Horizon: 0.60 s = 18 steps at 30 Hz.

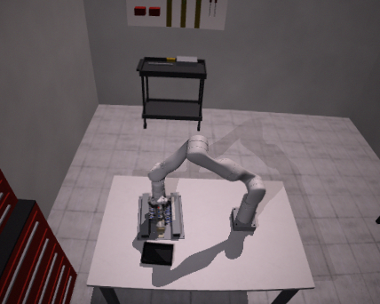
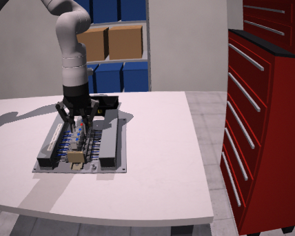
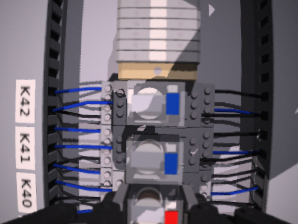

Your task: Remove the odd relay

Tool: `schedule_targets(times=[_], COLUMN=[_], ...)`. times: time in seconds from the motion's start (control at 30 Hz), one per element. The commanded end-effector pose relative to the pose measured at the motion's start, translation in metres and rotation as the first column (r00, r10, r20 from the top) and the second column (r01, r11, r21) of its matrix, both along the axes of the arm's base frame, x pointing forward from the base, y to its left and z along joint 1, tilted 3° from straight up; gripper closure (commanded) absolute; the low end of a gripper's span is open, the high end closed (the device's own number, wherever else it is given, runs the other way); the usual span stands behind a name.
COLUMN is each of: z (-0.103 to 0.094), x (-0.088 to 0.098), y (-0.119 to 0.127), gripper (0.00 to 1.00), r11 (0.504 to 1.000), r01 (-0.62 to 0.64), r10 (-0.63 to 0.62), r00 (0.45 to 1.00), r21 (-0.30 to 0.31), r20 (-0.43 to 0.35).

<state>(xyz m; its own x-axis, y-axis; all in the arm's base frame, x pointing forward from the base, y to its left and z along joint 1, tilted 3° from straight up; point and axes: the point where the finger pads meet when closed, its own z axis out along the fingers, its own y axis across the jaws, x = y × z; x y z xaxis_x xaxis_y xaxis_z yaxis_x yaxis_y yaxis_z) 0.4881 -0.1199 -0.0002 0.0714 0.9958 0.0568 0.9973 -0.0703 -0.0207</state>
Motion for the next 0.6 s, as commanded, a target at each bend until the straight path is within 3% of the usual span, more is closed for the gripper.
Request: schedule_targets(times=[0.0,0.57], z=[0.001,0.0011], x=[0.0006,-0.0002], y=[-0.0002,-0.0002], gripper=[1.0,1.0], r11=[1.0,1.0], r01=[0.0,0.002], r10=[0.0,-0.002], r00=[1.0,1.0], r21=[0.0,-0.002], r20=[0.003,0.029])
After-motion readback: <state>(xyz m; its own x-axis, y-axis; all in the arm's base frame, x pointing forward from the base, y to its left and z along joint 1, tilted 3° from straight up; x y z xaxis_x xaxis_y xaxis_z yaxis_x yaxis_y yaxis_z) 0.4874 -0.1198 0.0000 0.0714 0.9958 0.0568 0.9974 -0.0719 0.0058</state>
